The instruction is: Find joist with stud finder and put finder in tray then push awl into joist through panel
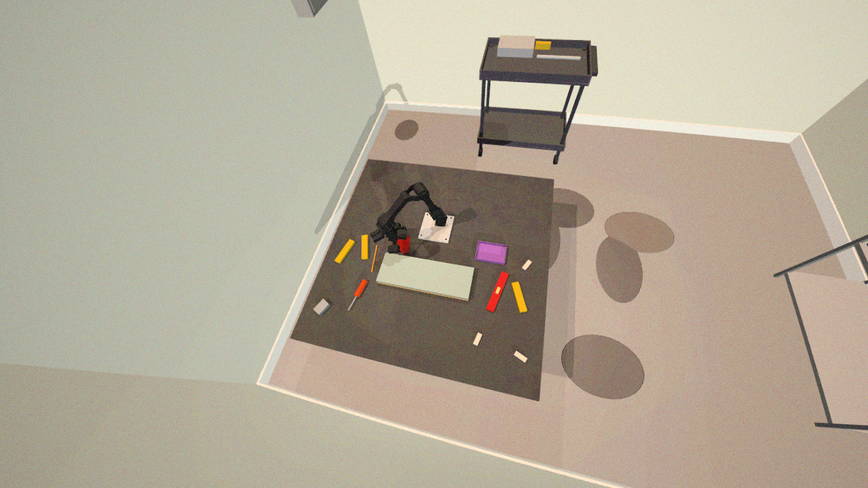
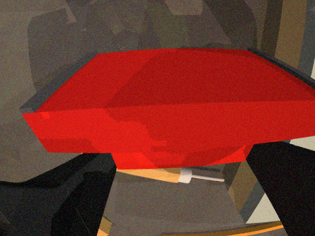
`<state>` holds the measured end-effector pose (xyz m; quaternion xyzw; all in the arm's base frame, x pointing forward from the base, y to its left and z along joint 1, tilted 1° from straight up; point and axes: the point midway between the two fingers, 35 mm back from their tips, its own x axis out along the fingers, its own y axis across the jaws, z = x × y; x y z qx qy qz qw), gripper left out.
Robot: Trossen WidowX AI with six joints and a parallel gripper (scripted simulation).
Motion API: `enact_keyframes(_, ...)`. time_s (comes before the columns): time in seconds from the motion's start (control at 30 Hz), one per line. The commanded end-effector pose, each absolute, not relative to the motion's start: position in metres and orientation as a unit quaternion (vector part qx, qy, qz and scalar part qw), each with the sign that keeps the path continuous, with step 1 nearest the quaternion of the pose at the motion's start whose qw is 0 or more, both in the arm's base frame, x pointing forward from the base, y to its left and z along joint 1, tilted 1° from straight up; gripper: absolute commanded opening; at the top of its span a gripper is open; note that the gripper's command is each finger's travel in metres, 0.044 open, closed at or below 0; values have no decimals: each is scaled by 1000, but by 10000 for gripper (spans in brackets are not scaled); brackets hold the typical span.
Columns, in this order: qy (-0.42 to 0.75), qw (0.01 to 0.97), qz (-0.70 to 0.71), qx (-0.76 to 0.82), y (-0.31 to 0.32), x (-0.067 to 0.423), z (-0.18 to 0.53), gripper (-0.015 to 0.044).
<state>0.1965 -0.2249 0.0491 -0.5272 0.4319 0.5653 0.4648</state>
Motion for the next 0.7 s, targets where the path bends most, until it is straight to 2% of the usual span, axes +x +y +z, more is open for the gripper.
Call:
enact_keyframes(0.0, 429, 465, 568, -526, -224, 197, 47, 347)
enact_keyframes(0.03, 429, 465, 568, -526, -224, 197, 47, 340)
enact_keyframes(0.47, 429, 465, 568, -526, -225, 197, 65, 0)
enact_keyframes(0.67, 429, 465, 568, -526, -225, 198, 75, 0)
